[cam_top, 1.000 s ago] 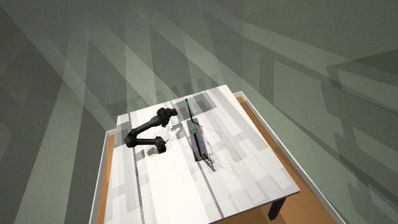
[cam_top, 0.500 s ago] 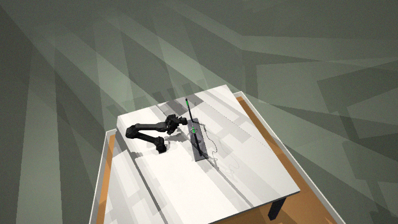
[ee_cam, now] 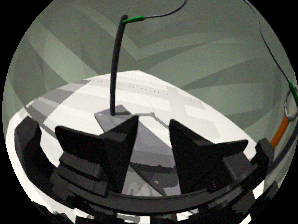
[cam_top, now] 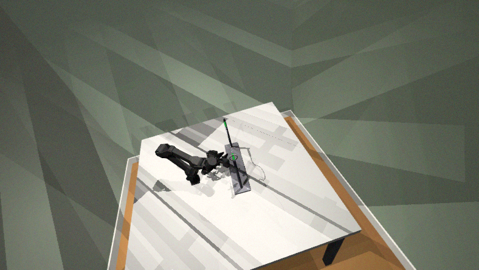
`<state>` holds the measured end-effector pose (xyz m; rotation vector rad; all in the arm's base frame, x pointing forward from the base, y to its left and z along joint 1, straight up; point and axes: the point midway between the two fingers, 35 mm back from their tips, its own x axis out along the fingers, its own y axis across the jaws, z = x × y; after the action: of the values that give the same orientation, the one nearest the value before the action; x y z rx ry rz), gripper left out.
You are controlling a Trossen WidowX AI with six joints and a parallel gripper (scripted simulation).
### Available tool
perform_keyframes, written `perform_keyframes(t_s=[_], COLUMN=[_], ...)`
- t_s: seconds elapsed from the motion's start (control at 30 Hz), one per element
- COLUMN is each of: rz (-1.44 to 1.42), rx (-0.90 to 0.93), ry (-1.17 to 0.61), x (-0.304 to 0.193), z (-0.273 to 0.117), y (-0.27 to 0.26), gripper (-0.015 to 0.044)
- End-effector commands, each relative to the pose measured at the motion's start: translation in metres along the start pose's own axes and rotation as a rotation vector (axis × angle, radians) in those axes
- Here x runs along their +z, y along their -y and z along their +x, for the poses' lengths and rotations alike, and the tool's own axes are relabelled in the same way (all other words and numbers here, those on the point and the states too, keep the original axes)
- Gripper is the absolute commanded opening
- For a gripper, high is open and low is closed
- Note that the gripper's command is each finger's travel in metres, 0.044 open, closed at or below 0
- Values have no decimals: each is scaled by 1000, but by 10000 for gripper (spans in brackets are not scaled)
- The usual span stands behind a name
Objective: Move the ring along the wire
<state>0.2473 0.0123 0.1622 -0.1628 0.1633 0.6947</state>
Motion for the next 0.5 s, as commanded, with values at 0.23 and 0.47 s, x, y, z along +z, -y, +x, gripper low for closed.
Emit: perform_keyframes(t_s=[0.23,0.47], rz=[104,151], rx=[-300,-480], ry=[19,37], x=[-46,-70], z=[-52,-86], y=[43,54], gripper=[160,160])
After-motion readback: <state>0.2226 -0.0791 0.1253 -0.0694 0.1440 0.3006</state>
